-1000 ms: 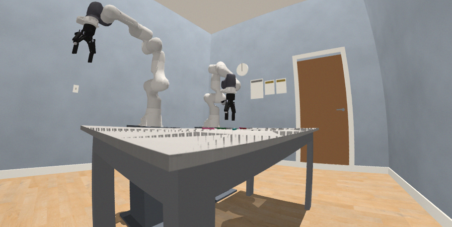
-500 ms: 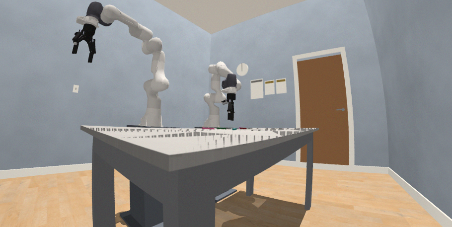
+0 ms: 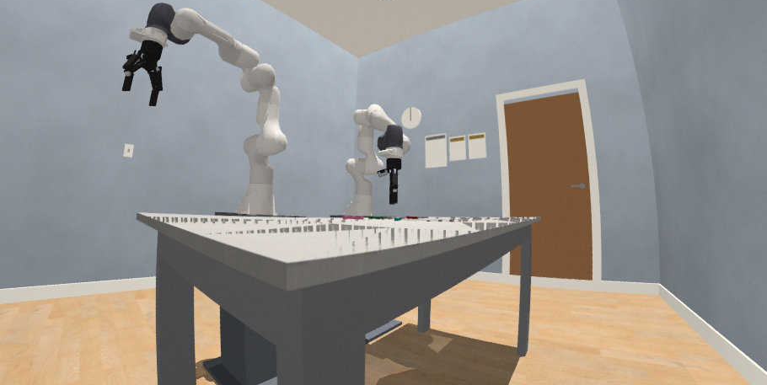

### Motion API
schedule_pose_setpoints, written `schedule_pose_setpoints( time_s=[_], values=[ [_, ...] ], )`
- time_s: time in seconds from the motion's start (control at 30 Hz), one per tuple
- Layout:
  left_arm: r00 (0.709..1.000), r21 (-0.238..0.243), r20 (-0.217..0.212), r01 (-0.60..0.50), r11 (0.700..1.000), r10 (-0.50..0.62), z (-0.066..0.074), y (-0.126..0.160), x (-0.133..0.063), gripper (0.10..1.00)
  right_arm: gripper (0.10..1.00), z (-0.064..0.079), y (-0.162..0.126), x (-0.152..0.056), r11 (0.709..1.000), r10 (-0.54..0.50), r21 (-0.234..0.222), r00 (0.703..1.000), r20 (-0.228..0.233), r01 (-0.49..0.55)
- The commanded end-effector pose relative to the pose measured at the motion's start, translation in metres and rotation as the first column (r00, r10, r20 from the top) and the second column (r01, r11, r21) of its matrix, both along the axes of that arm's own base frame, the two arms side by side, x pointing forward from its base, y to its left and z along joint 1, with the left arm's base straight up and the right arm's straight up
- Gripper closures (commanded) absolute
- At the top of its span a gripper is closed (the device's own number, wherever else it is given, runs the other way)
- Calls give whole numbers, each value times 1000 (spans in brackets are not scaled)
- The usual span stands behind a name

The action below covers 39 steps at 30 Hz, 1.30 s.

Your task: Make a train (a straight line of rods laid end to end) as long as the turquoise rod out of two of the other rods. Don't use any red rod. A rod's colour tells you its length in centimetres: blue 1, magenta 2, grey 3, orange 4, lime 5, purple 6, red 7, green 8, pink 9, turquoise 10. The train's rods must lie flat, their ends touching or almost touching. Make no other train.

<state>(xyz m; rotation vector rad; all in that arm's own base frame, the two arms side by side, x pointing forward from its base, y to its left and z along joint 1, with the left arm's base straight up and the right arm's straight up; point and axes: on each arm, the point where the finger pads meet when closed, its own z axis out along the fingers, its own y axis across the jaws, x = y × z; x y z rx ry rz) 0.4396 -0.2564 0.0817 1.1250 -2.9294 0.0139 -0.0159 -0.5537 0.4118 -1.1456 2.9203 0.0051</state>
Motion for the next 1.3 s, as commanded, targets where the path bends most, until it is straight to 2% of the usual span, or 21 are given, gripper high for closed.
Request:
schedule_pose_setpoints(
  time_s=[0.0,0.37,0.43,0.47,0.93,1.0,1.03,1.27],
  values=[
    [986,12,2,-166,986,166,-1,0,1,98,98,1,0,-2,1000,5,-5,1000,-3,-5],
    [942,12,3,-337,942,337,0,2,6,98,98,1,0,-2,1000,5,-5,1000,-3,-5],
    [942,12,3,-337,942,337,0,2,6,98,98,1,0,-2,1000,5,-5,1000,-3,-5],
    [926,11,3,-378,926,378,0,2,8,98,98,1,0,-2,1000,5,-5,1000,-3,-5],
    [819,11,4,-574,819,574,0,5,15,98,98,1,0,-2,1000,5,-5,1000,-3,-5],
    [819,11,4,-574,819,574,0,5,15,98,98,1,0,-2,1000,5,-5,1000,-3,-5],
    [793,11,4,-610,792,610,0,5,16,98,98,1,0,-2,1000,5,-5,1000,-3,-5],
    [719,11,4,-695,719,695,0,6,19,98,98,1,0,-2,1000,5,-5,1000,-3,-5]
  ],
)
